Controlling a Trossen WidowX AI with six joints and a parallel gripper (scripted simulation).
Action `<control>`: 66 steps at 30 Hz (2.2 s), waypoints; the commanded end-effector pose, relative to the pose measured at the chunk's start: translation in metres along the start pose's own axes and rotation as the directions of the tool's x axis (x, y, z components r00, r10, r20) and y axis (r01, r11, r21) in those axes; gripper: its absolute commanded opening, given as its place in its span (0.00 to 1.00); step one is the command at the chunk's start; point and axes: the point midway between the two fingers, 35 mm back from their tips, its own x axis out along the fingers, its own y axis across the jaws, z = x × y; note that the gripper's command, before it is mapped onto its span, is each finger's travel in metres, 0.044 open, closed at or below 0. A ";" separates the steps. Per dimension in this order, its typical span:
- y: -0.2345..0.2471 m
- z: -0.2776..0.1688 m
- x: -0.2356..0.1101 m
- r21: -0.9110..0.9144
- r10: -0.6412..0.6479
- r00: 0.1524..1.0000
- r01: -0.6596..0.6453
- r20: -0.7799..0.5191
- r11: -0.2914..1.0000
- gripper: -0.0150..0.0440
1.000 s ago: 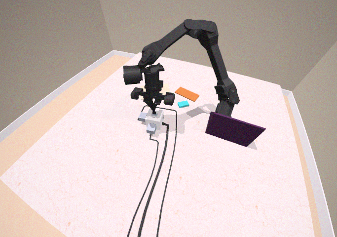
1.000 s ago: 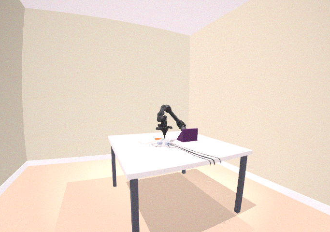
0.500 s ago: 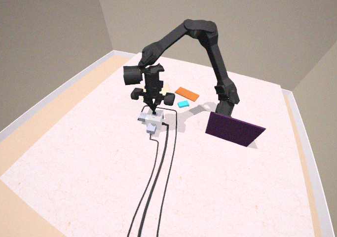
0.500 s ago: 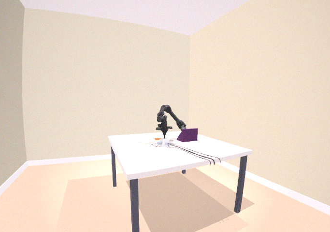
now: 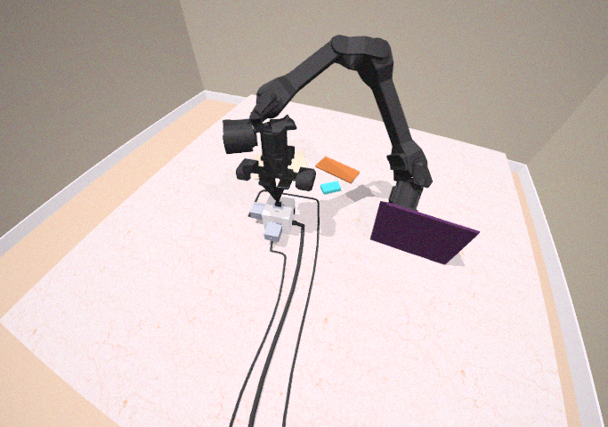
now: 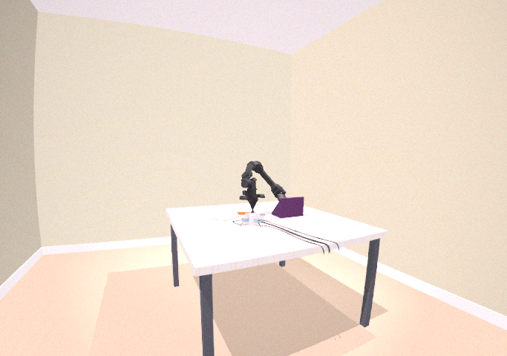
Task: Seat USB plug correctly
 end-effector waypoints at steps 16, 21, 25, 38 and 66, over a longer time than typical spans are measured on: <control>0.000 0.001 0.003 -0.003 0.001 1.000 -0.001 0.003 1.000 0.25; 0.000 0.001 0.003 -0.003 0.001 1.000 -0.001 0.003 1.000 0.25; 0.000 0.001 0.004 -0.003 0.001 1.000 -0.001 0.003 1.000 0.25; 0.000 0.001 0.006 -0.003 0.001 1.000 -0.001 0.004 1.000 0.25; 0.000 0.001 0.007 -0.003 0.001 1.000 -0.001 0.004 1.000 0.25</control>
